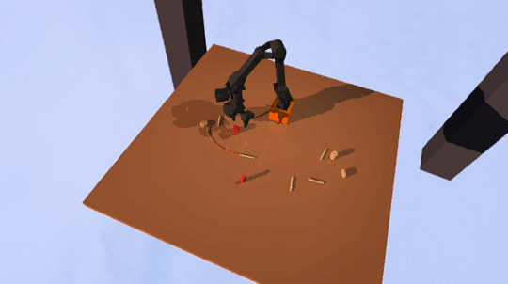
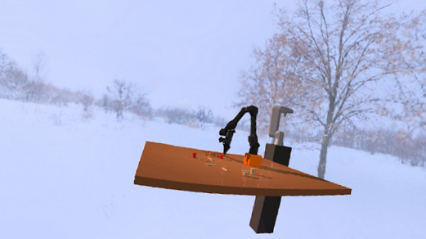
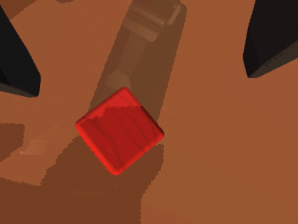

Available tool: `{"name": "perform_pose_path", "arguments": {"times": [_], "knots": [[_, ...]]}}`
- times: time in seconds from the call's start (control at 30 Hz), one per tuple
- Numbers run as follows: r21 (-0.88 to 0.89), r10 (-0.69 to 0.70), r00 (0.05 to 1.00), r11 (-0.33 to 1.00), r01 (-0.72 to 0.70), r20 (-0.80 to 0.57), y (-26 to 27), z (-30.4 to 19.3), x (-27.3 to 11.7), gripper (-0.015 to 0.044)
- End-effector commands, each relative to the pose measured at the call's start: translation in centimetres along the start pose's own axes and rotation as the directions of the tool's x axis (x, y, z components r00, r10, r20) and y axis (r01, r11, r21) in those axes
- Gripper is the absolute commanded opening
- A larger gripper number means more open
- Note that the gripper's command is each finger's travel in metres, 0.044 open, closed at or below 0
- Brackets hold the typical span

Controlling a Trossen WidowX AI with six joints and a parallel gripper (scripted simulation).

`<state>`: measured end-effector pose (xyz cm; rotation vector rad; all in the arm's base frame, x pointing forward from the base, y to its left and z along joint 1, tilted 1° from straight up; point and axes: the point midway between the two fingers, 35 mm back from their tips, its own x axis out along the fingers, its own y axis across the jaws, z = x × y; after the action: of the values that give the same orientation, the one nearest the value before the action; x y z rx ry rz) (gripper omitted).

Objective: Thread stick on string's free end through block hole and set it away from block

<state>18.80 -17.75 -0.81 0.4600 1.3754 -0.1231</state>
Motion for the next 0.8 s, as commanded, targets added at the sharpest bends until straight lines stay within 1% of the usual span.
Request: {"name": "perform_pose_path", "arguments": {"times": [0.0,0.1,0.13,0.77], "knots": [[-0.863,-0.238,0.967,0.503,0.040,-0.094,0.59,2.30,-1.19,0.0440],[-0.934,-0.263,0.960,0.357,0.001,-0.100,0.73,2.51,-1.32,0.0440],[-0.944,-0.268,0.958,0.329,-0.007,-0.101,0.76,2.56,-1.34,0.0440],[-0.947,-0.270,0.958,0.322,-0.009,-0.101,0.77,2.57,-1.35,0.0440]]}}
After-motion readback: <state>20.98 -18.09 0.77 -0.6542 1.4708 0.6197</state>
